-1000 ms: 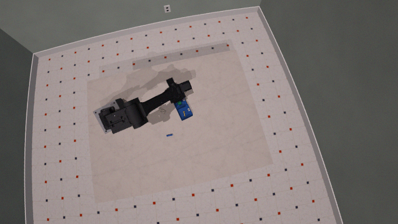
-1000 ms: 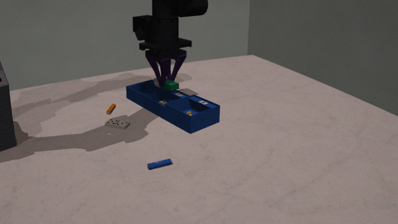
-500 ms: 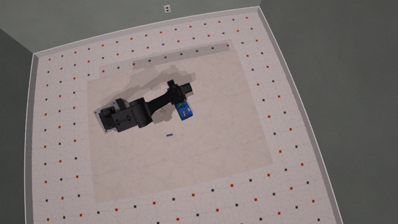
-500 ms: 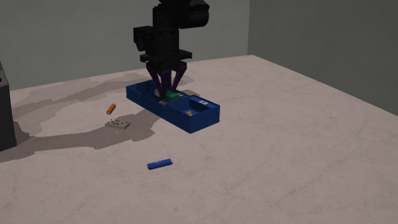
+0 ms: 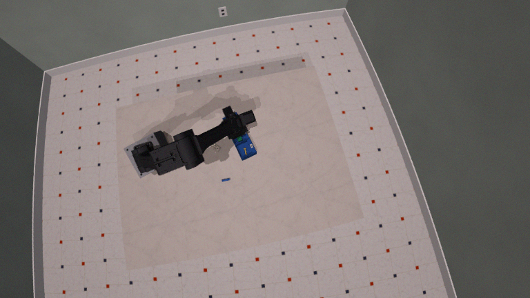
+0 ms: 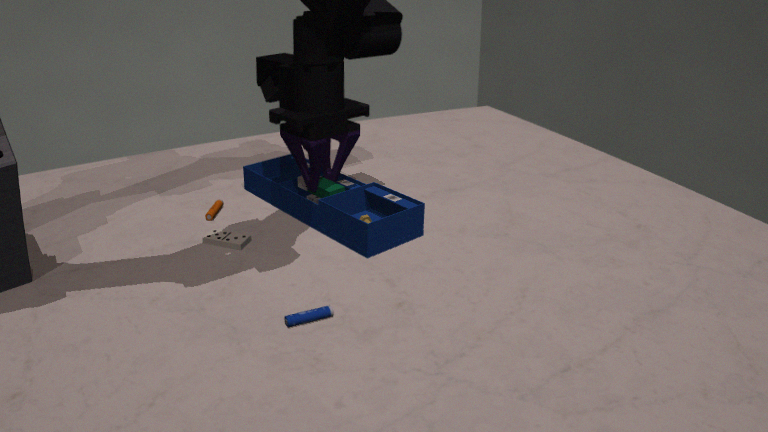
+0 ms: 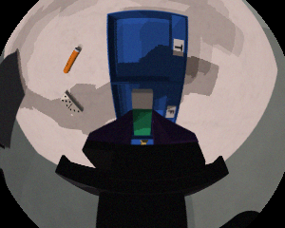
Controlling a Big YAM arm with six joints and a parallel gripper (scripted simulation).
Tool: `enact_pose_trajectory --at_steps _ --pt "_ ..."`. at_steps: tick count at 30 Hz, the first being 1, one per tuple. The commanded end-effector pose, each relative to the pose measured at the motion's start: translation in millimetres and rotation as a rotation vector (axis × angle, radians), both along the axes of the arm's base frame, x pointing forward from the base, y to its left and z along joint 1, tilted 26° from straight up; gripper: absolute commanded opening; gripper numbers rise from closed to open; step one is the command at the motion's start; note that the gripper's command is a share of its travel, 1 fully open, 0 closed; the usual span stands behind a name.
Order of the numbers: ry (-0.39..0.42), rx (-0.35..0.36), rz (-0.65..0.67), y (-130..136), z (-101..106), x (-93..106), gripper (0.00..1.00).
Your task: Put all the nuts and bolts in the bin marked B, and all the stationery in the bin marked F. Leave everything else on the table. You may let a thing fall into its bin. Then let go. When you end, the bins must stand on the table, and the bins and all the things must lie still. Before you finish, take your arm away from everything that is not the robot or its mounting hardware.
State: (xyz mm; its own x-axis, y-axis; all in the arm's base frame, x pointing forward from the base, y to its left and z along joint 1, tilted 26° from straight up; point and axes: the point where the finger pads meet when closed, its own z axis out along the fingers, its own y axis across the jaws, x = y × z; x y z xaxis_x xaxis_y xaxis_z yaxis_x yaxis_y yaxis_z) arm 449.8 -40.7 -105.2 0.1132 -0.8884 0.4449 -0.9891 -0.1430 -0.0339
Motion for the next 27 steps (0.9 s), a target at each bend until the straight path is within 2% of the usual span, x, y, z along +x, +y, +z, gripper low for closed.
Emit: enact_pose_trajectory --at_steps 1,7,18,22,24,27 --pt "0.009 0.005 0.007 7 -8 -5.0 0.28" --pt "0.000 0.006 0.008 8 -7 -1.2 0.28" --pt "0.009 0.005 0.009 8 -9 -5.9 0.28" --pt "0.018 0.004 0.012 12 -3 -8.1 0.28" --pt "-0.011 0.007 0.001 9 11 -2.0 0.28" --pt "-0.011 0.007 0.012 16 15 -2.1 0.28"
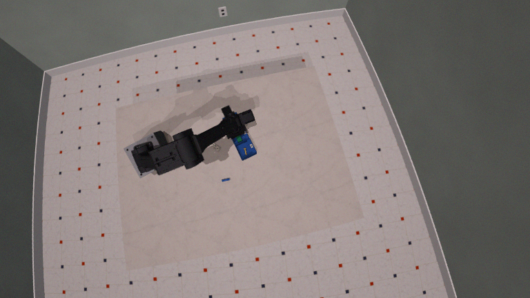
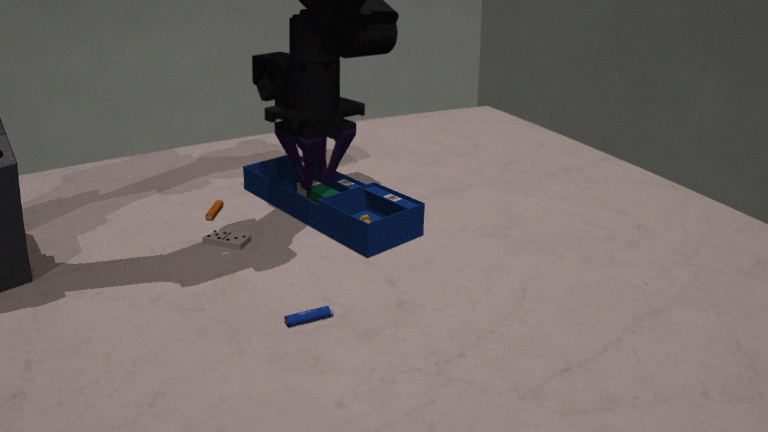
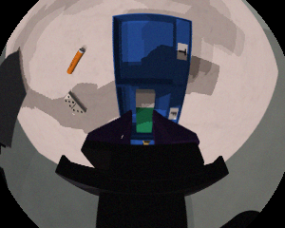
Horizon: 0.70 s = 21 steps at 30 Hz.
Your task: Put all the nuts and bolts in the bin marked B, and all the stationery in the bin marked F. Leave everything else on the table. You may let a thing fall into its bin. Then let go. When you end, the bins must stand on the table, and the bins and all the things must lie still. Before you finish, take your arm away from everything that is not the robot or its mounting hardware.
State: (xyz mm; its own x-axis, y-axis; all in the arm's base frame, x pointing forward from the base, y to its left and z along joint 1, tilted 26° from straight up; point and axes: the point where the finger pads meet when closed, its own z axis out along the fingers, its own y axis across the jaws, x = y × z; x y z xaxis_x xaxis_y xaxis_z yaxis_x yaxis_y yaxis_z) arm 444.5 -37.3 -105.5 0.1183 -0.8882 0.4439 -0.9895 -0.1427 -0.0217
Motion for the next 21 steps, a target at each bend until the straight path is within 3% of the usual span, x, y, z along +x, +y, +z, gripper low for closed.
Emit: enact_pose_trajectory --at_steps 1,21 --pt "-0.023 0.008 0.012 13 17 3.0 0.28" --pt "-0.026 0.007 0.007 20 39 1.5 0.28"
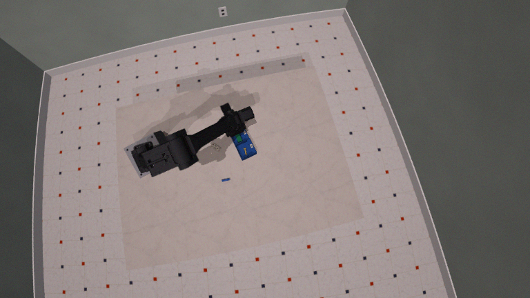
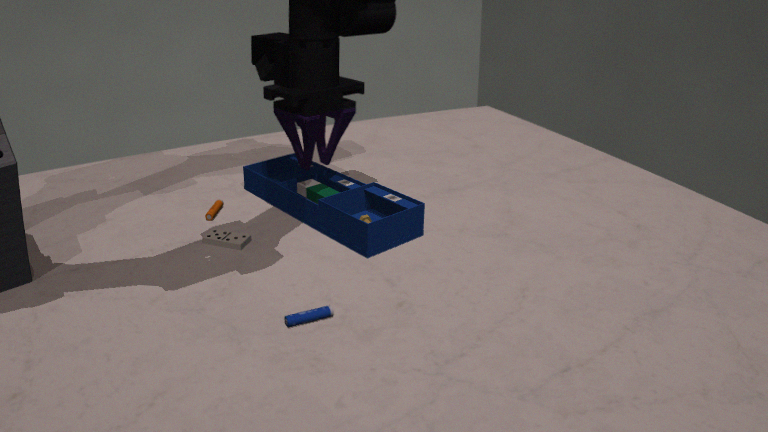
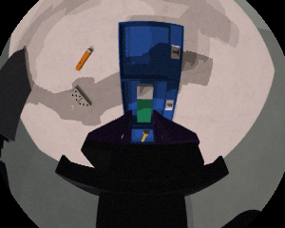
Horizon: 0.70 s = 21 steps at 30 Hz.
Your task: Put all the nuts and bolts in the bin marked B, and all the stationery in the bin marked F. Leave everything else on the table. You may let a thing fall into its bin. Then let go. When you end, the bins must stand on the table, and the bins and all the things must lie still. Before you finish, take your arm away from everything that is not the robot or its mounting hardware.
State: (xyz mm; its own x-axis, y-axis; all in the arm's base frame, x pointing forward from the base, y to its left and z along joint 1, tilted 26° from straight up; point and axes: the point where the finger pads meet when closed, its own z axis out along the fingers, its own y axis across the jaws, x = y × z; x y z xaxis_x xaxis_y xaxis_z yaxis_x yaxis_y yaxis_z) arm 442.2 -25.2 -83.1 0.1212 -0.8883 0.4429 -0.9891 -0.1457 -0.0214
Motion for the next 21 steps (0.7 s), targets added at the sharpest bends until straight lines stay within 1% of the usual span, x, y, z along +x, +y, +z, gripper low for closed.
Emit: enact_pose_trajectory --at_steps 1,3,4,16,17,18,19,20,21 --pt "-0.027 0.006 -0.004 4.8 16.5 4.1 0.28" --pt "-0.027 0.006 -0.006 2.3 17.2 5.0 0.28" --pt "-0.031 0.006 0.003 4.3 12.9 11.2 0.28" --pt "-0.031 0.006 0.003 4.1 13.7 11.4 0.28" --pt "-0.029 0.006 -0.007 0.1 19.2 6.9 0.28" --pt "-0.031 0.006 0.003 4.0 13.9 11.5 0.28" --pt "-0.031 0.006 0.003 4.0 14.0 11.5 0.28" --pt "-0.030 0.006 -0.007 -0.4 19.6 7.5 0.28" --pt "-0.031 0.006 0.003 3.9 14.1 11.5 0.28"
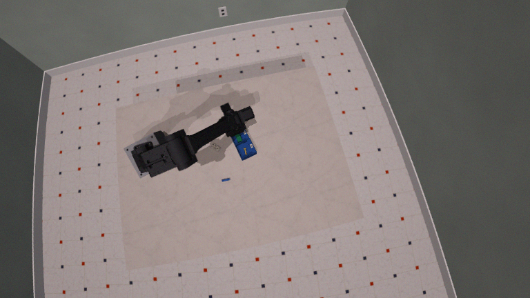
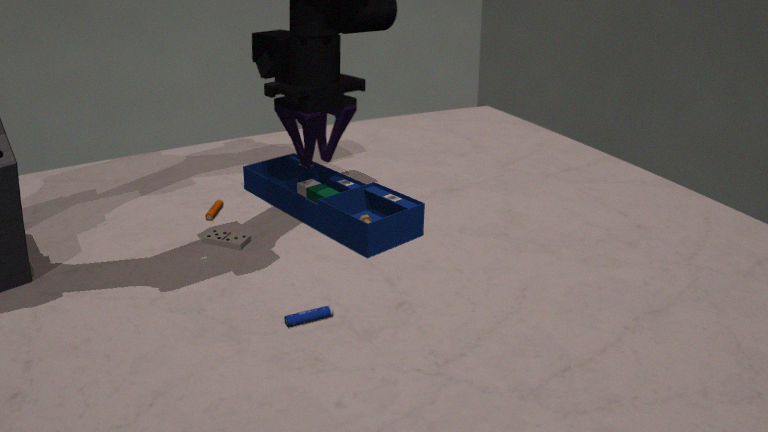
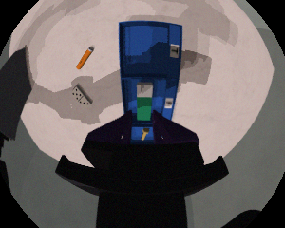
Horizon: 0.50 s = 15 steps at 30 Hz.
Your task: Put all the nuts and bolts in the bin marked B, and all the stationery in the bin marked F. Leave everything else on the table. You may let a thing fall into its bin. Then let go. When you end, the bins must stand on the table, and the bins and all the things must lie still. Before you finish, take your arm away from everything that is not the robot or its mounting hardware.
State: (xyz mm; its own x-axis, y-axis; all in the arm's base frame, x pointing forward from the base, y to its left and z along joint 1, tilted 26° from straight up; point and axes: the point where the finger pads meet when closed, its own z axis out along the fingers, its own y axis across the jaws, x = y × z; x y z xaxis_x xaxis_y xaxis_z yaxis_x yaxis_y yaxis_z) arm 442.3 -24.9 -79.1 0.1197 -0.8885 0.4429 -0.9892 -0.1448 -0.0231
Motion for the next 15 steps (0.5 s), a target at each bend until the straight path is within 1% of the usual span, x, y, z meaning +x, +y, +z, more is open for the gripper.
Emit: enact_pose_trajectory --at_steps 1,2,4,5,9,10,11,12,14,15 --pt "-0.029 0.006 0.004 3.6 10.2 11.5 0.28" --pt "-0.029 0.006 -0.007 -1.2 16.2 8.2 0.28" --pt "-0.029 0.006 -0.007 -1.2 16.2 8.2 0.28" --pt "-0.029 0.006 0.004 3.5 10.4 11.6 0.28" --pt "-0.029 0.006 0.004 3.4 10.6 11.7 0.28" --pt "-0.039 0.007 -0.007 -2.0 17.8 12.3 0.28" --pt "-0.029 0.006 0.004 3.4 10.7 11.8 0.28" --pt "-0.039 0.007 -0.008 -2.3 18.3 12.8 0.28" --pt "-0.039 0.007 -0.008 -2.7 18.7 13.3 0.28" --pt "-0.029 0.006 0.004 3.3 10.9 12.0 0.28"
